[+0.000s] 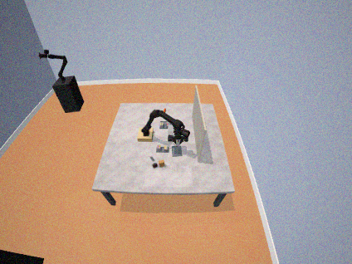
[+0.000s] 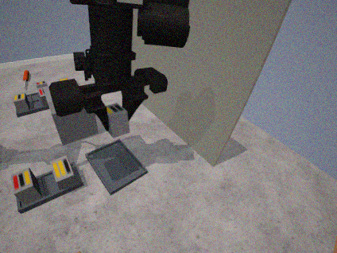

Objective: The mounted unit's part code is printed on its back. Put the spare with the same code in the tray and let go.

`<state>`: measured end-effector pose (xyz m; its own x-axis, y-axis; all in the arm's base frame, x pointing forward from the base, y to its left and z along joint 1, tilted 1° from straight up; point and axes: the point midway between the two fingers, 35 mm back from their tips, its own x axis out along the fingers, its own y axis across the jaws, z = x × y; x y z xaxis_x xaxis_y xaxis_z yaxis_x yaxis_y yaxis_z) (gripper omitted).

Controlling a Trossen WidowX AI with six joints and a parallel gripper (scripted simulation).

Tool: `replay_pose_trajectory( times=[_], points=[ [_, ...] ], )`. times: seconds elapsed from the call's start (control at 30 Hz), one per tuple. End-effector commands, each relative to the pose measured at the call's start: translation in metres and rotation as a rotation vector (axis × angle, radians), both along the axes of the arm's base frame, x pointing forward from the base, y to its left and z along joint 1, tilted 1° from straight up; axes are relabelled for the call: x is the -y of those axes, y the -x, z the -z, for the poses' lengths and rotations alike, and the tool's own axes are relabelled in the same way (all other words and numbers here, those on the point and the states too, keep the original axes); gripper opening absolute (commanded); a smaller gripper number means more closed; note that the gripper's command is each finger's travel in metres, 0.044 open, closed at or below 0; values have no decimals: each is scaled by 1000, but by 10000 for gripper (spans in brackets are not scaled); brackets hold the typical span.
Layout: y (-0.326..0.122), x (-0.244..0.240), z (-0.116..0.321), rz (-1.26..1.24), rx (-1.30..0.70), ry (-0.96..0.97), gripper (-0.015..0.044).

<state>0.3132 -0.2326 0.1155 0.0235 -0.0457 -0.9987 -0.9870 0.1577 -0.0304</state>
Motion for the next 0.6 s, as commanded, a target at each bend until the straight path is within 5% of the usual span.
replay_pose_trajectory(
  times=[0.0, 0.57],
  points=[
    [0, 0, 5, -6, -1, -3, 0],
    [-1, 1, 19, -6, -1, -3, 0]
  ],
)
